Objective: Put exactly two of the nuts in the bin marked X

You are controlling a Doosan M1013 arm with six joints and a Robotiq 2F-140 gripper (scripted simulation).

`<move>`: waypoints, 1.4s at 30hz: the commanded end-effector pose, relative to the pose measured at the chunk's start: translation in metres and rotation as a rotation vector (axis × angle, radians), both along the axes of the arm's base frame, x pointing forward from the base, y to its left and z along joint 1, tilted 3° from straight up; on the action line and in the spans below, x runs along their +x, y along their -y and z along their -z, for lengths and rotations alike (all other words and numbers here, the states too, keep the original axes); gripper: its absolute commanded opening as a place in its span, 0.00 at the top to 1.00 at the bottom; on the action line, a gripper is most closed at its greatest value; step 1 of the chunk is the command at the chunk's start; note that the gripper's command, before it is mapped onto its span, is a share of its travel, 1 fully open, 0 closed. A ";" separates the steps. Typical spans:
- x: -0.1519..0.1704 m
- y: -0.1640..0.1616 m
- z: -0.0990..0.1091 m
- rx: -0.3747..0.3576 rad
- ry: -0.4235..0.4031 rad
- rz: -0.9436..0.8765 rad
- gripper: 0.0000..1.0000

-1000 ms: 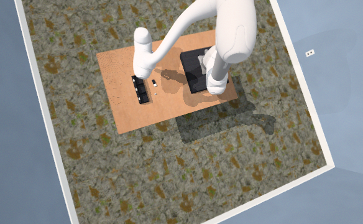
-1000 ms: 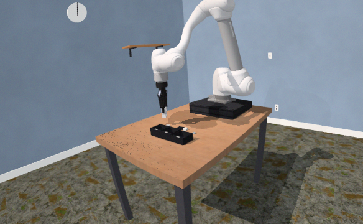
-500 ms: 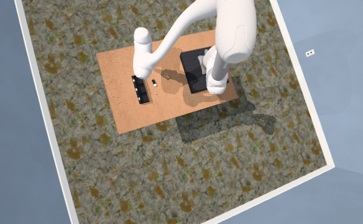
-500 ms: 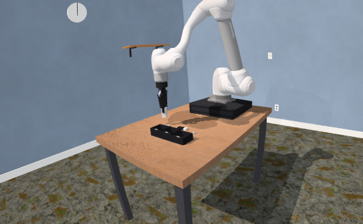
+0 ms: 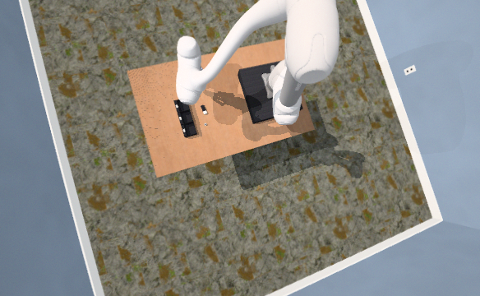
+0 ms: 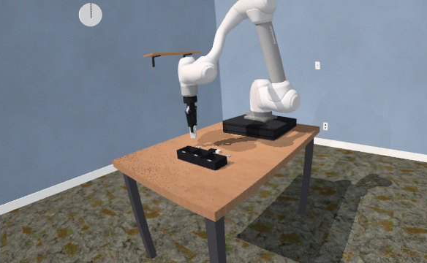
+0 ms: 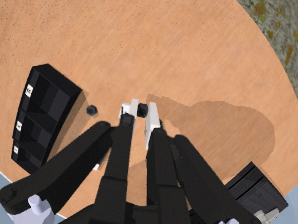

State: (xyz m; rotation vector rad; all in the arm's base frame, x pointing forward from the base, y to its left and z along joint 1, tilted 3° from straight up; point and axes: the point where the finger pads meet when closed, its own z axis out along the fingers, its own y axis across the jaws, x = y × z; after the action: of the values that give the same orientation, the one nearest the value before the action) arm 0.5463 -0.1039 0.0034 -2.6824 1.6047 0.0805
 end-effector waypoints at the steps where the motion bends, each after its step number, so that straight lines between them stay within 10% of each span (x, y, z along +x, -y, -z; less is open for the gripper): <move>1: 0.005 0.002 -0.004 -0.003 0.006 0.002 0.92; 42: 0.005 0.002 -0.004 -0.003 0.006 0.002 0.92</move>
State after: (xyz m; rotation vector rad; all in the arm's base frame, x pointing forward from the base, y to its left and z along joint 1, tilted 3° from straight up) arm 0.5463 -0.1039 0.0034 -2.6824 1.6047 0.0804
